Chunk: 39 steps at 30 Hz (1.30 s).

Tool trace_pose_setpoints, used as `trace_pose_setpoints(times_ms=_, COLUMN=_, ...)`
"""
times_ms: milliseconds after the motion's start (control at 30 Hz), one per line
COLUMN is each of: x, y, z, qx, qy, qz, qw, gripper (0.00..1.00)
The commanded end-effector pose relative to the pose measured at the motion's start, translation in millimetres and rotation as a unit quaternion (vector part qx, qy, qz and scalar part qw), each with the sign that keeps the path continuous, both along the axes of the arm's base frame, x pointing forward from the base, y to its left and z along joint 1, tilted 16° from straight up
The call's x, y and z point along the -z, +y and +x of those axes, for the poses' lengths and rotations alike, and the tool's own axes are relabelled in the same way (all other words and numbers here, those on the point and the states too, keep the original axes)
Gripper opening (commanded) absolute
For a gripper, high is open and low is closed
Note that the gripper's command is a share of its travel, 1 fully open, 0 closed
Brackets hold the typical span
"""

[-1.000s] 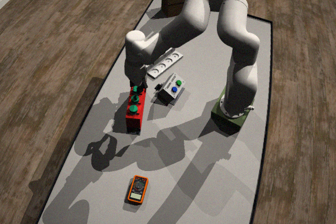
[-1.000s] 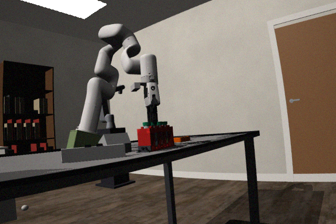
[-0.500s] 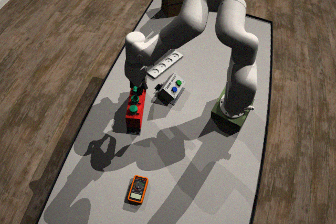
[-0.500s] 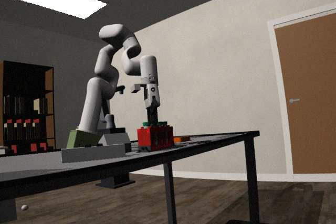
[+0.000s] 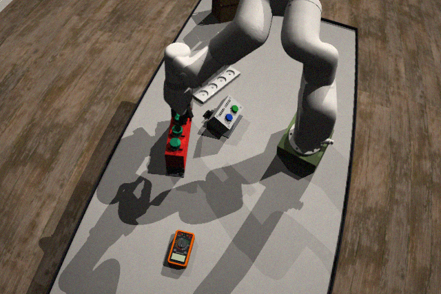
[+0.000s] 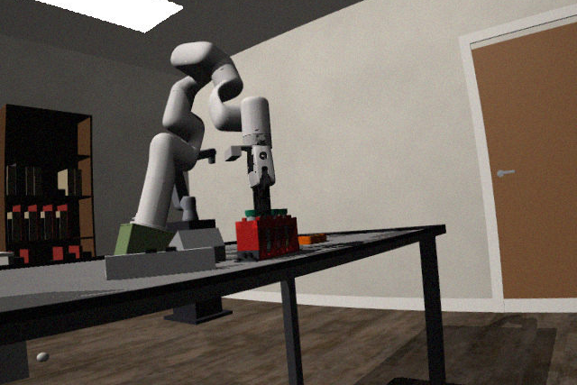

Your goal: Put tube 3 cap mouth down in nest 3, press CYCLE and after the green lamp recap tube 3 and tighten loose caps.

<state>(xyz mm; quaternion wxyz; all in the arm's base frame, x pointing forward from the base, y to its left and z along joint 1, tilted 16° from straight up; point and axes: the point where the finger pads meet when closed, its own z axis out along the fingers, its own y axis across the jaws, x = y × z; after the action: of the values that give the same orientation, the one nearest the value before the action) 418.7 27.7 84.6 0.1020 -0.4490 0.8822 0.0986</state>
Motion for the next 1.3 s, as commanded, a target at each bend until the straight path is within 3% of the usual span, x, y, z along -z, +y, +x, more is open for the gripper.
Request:
trace_pose_setpoints(times_ms=0, x=-1.3, y=-0.5, z=1.5, qx=0.001, qy=-0.002, qz=0.000, qw=1.000, gripper=0.00)
trace_pose_setpoints(times_ms=300, x=-1.3, y=-0.5, z=1.5, qx=0.001, qy=-0.002, qz=0.000, qw=1.000, gripper=0.00)
trace_pose_setpoints(times_ms=500, x=-1.4, y=-0.6, z=1.4, qx=-0.143, qy=-0.042, qz=-0.014, qw=0.989, gripper=0.00)
trace_pose_setpoints(times_ms=633, x=-1.5, y=-0.6, z=1.4, qx=-0.190, qy=-0.055, qz=-0.019, qw=0.980, gripper=0.00)
trace_pose_setpoints(times_ms=833, x=-1.7, y=-0.6, z=1.4, qx=-0.328, qy=-0.093, qz=-0.032, qw=0.939, gripper=0.00)
trace_pose_setpoints(times_ms=1067, x=-1.9, y=-0.7, z=1.4, qx=-0.480, qy=-0.135, qz=-0.047, qw=0.865, gripper=0.00)
trace_pose_setpoints(times_ms=1133, x=-1.9, y=-0.7, z=1.4, qx=-0.480, qy=-0.135, qz=-0.047, qw=0.865, gripper=0.00)
trace_pose_setpoints(times_ms=1267, x=-2.0, y=-0.7, z=1.4, qx=-0.561, qy=-0.157, qz=-0.055, qw=0.811, gripper=0.00)
